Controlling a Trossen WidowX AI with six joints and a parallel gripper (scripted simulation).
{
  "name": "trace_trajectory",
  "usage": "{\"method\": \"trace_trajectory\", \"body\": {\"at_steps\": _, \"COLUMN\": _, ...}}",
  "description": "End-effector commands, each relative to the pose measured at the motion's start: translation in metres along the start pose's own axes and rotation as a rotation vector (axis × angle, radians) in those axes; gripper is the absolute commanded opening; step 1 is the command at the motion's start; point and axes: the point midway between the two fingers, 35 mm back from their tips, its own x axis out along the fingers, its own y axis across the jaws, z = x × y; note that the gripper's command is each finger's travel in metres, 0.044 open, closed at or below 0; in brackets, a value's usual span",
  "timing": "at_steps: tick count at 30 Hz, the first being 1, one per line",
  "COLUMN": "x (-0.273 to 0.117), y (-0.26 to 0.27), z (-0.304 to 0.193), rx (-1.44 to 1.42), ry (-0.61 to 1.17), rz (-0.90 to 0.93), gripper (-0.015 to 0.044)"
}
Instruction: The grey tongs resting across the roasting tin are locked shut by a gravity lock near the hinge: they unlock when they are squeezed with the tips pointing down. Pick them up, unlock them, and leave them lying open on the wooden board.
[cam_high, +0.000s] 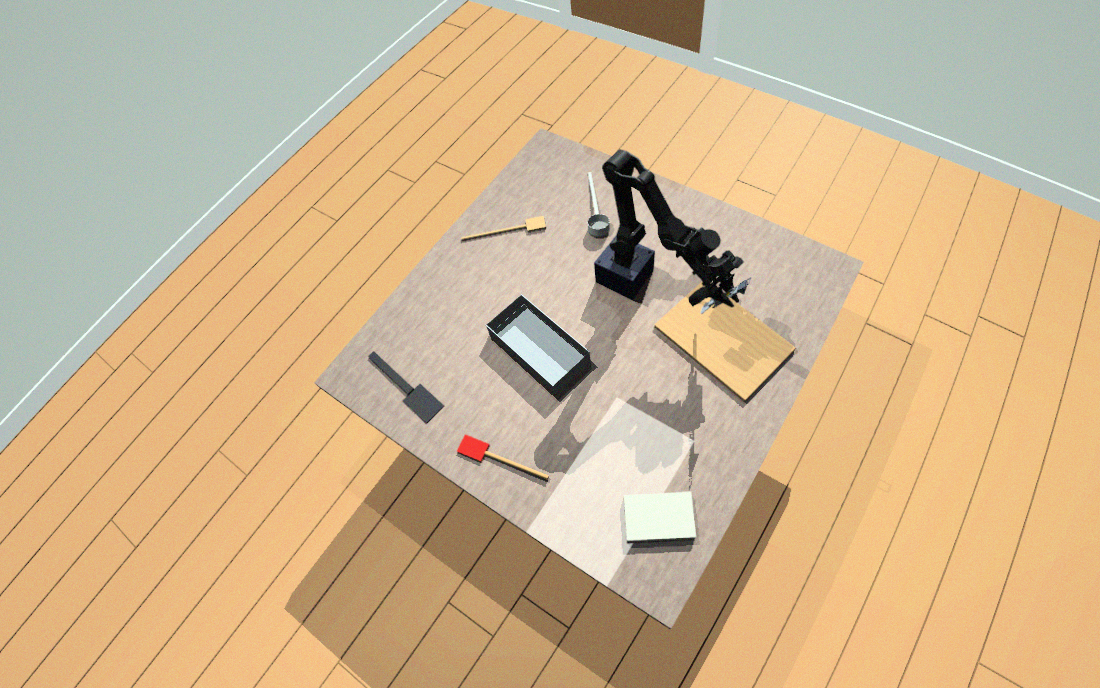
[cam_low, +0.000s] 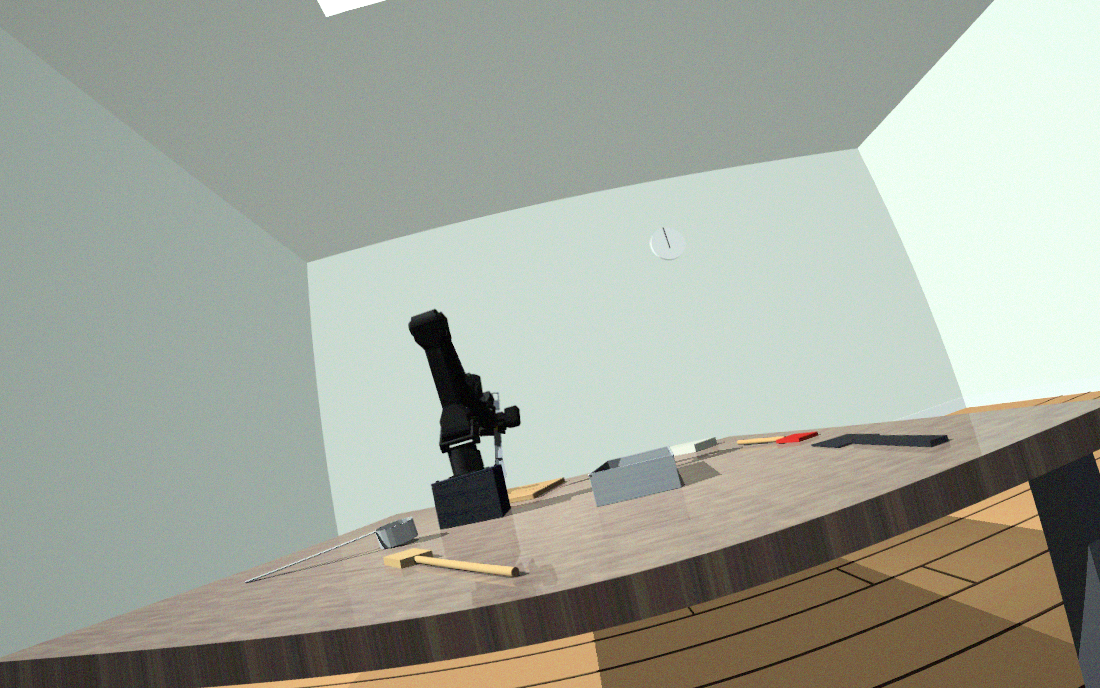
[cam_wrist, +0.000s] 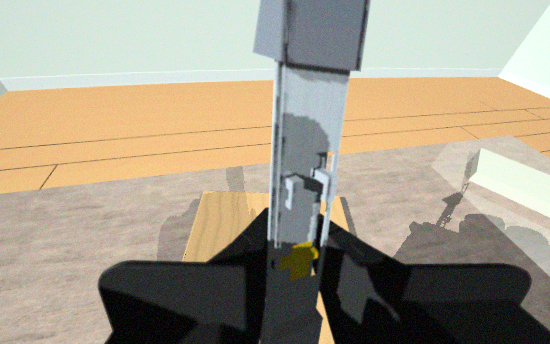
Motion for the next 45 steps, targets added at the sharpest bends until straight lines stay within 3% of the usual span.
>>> {"method": "trace_trajectory", "body": {"at_steps": 1, "x": -0.0104, "y": -0.0009, "z": 0.0080, "rx": 0.015, "ry": -0.074, "rz": 0.000, "gripper": -0.0150}}
{"method": "trace_trajectory", "body": {"at_steps": 45, "x": -0.0026, "y": 0.0000, "z": 0.0066, "rx": 0.008, "ry": -0.025, "rz": -0.001, "gripper": -0.0150}}
